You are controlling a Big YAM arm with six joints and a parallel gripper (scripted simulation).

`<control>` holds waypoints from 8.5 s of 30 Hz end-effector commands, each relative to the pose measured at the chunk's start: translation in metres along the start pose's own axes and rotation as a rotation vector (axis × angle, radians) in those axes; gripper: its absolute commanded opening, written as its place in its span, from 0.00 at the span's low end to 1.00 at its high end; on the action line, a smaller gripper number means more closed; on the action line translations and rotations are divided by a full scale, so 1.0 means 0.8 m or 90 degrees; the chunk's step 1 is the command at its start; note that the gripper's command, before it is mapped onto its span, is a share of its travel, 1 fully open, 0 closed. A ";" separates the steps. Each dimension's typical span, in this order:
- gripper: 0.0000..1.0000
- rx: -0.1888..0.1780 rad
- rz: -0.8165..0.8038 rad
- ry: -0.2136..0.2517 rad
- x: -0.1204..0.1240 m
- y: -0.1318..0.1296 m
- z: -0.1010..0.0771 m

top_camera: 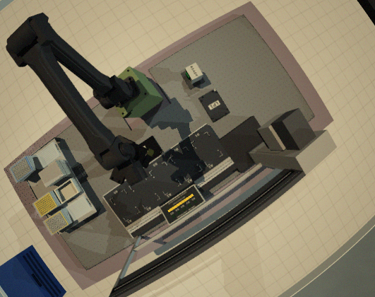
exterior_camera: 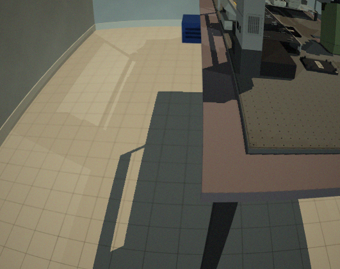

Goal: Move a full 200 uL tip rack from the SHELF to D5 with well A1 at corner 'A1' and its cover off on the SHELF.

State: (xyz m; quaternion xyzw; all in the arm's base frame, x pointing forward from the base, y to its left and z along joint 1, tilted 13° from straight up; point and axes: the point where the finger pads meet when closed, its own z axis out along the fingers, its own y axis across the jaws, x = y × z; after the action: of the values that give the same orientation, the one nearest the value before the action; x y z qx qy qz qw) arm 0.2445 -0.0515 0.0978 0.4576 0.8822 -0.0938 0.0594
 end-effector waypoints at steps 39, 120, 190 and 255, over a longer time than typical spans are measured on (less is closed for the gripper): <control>1.00 -0.037 0.385 -0.022 -0.073 -0.010 -0.024; 1.00 -0.013 0.380 -0.028 -0.416 -0.185 -0.025; 1.00 -0.011 0.376 -0.050 -0.686 -0.358 -0.051; 1.00 -0.011 0.377 -0.050 -0.686 -0.360 -0.051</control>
State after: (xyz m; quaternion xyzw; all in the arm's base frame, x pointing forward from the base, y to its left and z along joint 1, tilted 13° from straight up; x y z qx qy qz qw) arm 0.3209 -0.6359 0.2281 0.6950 0.7105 -0.0715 0.0841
